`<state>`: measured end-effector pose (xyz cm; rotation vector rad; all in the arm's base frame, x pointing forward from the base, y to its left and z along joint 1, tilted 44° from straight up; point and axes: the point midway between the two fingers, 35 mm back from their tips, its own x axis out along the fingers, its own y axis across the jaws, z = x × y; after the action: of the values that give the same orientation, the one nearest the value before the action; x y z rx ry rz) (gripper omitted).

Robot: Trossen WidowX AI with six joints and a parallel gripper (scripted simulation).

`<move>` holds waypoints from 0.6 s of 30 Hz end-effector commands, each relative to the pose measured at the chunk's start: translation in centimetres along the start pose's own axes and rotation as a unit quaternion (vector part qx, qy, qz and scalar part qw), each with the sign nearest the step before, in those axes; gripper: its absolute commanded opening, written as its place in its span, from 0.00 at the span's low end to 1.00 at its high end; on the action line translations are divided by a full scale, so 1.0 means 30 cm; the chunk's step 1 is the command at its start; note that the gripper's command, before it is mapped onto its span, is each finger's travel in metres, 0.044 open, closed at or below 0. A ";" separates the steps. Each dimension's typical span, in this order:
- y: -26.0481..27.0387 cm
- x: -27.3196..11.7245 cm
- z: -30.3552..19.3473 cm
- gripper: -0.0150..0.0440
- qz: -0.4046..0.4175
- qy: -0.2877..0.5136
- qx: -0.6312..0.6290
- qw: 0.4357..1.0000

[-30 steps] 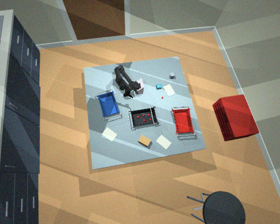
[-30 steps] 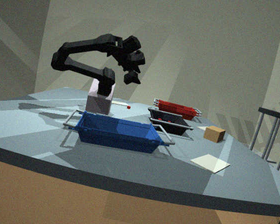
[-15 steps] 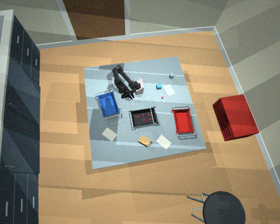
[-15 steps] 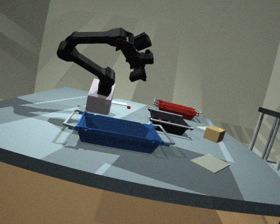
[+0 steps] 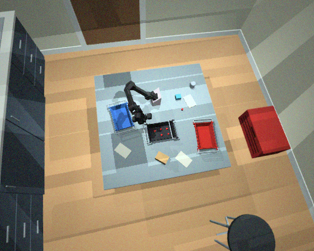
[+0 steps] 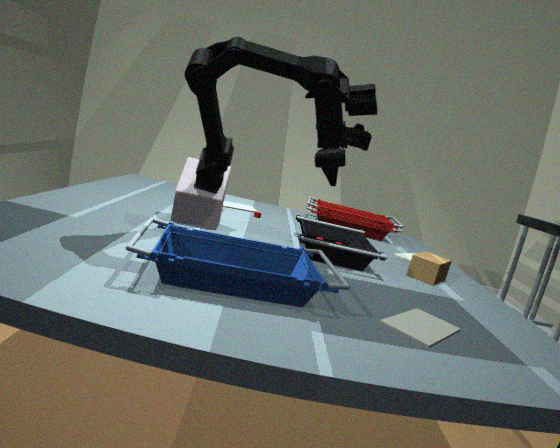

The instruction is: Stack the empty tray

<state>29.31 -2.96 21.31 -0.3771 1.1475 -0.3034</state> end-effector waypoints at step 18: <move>-0.092 0.406 0.234 0.40 -0.143 0.149 -0.060 0.977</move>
<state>39.89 -9.22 14.96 -0.6143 1.4162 -0.5474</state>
